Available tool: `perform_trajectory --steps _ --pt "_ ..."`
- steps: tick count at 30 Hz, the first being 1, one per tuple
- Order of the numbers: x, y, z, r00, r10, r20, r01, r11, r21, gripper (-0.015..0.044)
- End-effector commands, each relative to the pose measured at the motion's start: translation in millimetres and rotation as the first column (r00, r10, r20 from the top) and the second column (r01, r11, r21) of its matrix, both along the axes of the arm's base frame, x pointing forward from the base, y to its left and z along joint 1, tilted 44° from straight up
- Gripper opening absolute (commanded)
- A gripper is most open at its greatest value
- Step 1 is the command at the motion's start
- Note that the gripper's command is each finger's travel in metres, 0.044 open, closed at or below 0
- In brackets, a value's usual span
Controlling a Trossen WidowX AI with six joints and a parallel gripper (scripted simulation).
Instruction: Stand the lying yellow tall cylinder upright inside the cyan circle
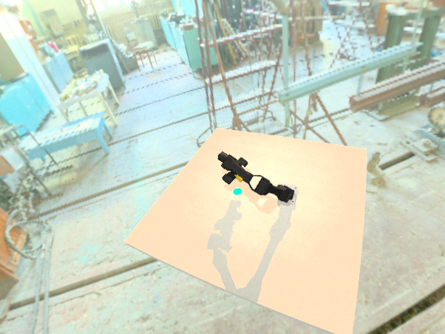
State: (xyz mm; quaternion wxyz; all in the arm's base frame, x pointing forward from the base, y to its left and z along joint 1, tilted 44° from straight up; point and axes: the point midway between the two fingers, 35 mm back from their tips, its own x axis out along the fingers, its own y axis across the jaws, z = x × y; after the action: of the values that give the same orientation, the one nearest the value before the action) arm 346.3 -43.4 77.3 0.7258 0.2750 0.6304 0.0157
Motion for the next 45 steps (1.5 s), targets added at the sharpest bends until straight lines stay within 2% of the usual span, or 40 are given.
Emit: perform_trajectory --steps 1,45 --pt "-0.4 -0.1 -1.3 1.000 -0.012 0.012 0.012 1.000 -0.020 0.0105" --pt "3.4 2.0 -6.0 0.966 -0.129 0.223 0.166 0.974 -0.155 0.0105"
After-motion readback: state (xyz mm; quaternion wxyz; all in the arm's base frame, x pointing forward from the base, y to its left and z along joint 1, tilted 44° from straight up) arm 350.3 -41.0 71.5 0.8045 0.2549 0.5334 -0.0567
